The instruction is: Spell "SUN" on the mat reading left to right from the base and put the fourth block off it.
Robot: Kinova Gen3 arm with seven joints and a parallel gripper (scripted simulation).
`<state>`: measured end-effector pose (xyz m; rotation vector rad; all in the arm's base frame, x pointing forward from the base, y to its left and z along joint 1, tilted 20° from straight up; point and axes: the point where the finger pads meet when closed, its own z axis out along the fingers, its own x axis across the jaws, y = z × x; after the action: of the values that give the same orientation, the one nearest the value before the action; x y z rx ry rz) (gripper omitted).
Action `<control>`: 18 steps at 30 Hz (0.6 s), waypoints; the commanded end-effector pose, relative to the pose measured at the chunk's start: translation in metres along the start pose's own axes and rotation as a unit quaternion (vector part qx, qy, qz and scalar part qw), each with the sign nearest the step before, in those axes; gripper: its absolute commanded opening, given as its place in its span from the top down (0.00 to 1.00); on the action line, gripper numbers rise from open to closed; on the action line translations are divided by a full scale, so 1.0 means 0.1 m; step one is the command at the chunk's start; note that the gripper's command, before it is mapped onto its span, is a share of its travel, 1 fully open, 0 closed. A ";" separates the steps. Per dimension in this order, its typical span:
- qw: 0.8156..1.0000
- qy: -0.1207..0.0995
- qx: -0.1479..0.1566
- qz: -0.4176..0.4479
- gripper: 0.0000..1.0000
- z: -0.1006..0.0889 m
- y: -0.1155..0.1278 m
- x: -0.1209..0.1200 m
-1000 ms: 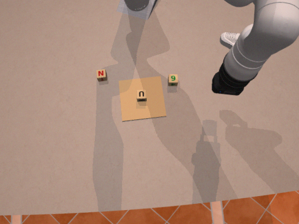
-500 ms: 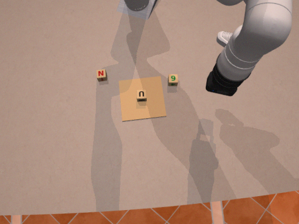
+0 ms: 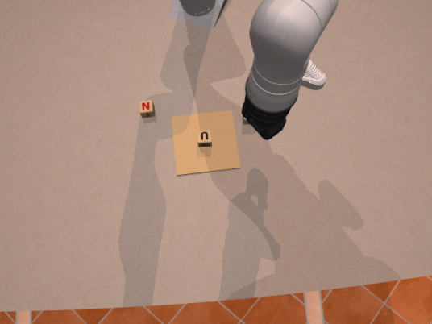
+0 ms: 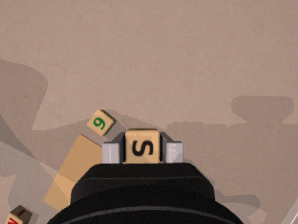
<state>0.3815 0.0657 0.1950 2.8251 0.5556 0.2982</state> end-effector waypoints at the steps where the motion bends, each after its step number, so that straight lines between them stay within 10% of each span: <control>1: 0.998 0.007 -0.006 0.068 0.43 -0.06 0.20 -0.13; 18: 0.953 0.018 -0.002 0.303 0.43 -0.09 0.57 -0.53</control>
<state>0.3510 -0.0034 0.2088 2.9204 -0.3174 0.4430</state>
